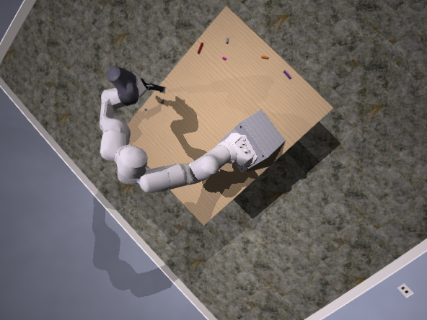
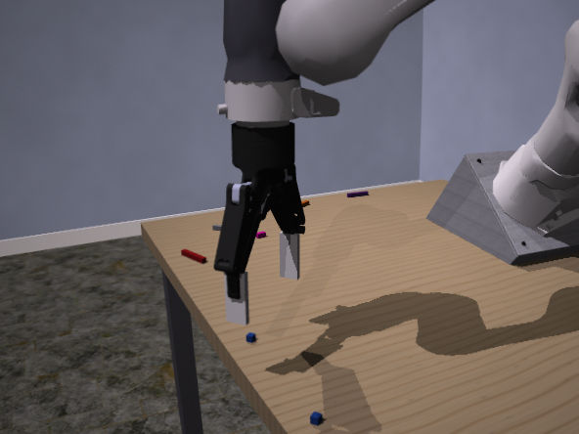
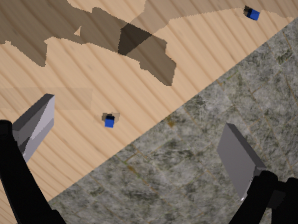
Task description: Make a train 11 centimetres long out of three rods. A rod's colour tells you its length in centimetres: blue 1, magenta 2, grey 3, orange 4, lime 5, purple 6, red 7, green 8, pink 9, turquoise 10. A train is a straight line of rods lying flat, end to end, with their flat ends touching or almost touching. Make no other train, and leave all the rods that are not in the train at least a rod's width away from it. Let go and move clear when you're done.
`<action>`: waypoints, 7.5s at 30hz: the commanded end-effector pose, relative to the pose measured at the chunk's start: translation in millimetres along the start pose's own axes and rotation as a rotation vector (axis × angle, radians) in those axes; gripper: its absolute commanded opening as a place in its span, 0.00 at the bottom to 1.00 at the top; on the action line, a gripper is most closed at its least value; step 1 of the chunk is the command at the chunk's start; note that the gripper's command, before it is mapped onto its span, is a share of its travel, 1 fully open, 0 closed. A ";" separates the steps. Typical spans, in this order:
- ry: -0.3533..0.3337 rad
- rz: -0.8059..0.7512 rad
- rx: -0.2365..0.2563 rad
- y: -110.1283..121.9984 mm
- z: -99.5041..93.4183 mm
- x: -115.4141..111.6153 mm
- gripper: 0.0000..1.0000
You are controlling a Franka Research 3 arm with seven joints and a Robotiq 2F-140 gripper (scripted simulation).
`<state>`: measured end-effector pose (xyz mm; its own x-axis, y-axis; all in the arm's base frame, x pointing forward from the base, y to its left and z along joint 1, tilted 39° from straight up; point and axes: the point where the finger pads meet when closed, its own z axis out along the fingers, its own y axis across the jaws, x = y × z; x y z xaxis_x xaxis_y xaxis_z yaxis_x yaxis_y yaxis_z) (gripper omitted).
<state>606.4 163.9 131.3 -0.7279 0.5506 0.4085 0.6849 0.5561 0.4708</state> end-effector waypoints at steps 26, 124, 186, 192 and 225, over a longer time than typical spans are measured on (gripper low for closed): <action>0.013 -0.006 0.012 -29.0 -5.3 -40.8 0.23; 0.013 -0.006 0.012 -28.5 46.7 -41.1 0.23; 0.013 -0.006 0.012 -28.1 46.7 -41.4 0.23; 0.013 -0.006 0.012 -28.1 46.7 -41.4 0.23; 0.013 -0.006 0.012 -27.2 46.7 -41.8 0.23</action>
<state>618.7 153.9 65.1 -0.7309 0.5395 0.4181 0.6824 0.5659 0.4627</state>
